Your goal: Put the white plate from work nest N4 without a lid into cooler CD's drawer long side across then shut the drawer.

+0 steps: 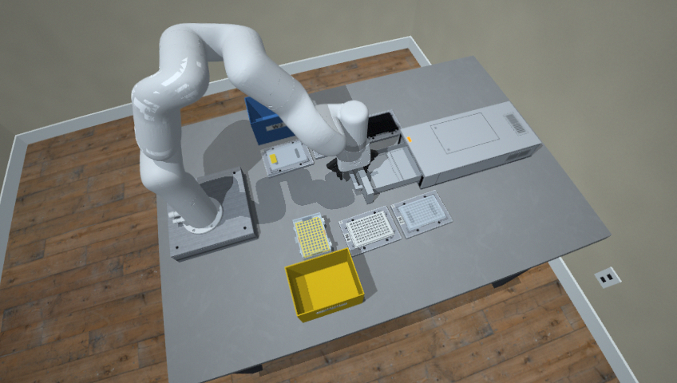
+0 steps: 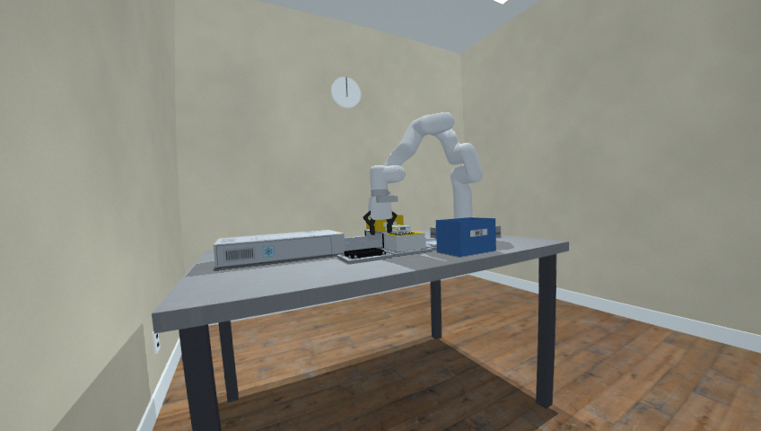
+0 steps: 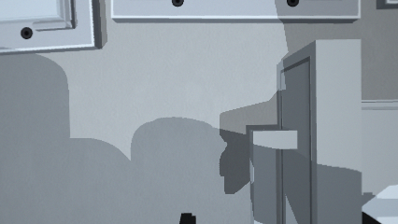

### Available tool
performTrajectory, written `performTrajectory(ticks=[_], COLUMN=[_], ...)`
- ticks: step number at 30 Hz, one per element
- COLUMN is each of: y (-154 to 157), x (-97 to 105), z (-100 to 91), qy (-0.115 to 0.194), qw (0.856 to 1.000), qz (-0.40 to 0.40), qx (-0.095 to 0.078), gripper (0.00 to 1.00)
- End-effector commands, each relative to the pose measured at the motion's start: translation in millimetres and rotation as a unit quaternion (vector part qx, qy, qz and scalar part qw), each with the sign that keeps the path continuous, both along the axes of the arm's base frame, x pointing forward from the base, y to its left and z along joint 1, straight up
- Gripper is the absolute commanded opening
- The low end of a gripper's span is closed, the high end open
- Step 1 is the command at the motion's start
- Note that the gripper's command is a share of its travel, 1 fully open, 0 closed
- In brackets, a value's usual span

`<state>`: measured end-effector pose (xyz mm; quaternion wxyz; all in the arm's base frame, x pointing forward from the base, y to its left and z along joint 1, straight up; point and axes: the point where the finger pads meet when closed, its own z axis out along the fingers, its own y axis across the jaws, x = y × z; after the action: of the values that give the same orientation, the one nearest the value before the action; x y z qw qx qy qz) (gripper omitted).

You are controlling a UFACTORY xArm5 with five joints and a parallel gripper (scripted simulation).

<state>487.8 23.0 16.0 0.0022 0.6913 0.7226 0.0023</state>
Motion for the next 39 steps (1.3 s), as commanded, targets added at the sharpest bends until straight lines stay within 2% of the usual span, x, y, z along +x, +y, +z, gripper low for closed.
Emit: performTrajectory(ticks=[1,6,8,30,39], y=[0,0,0,0,0], x=[1,1,9,9,9], z=[1.2,1.2,1.3,1.3,13.0], qy=[-0.002,-0.002,-0.002,-0.002,-0.002], qw=[1.000,1.000,1.000,1.000,1.000], qz=[0.000,0.000,0.000,0.000,0.000], qx=[-0.002,-0.002,-0.002,-0.002,-0.002], gripper=[0.88,0.88,0.88,0.88,0.88])
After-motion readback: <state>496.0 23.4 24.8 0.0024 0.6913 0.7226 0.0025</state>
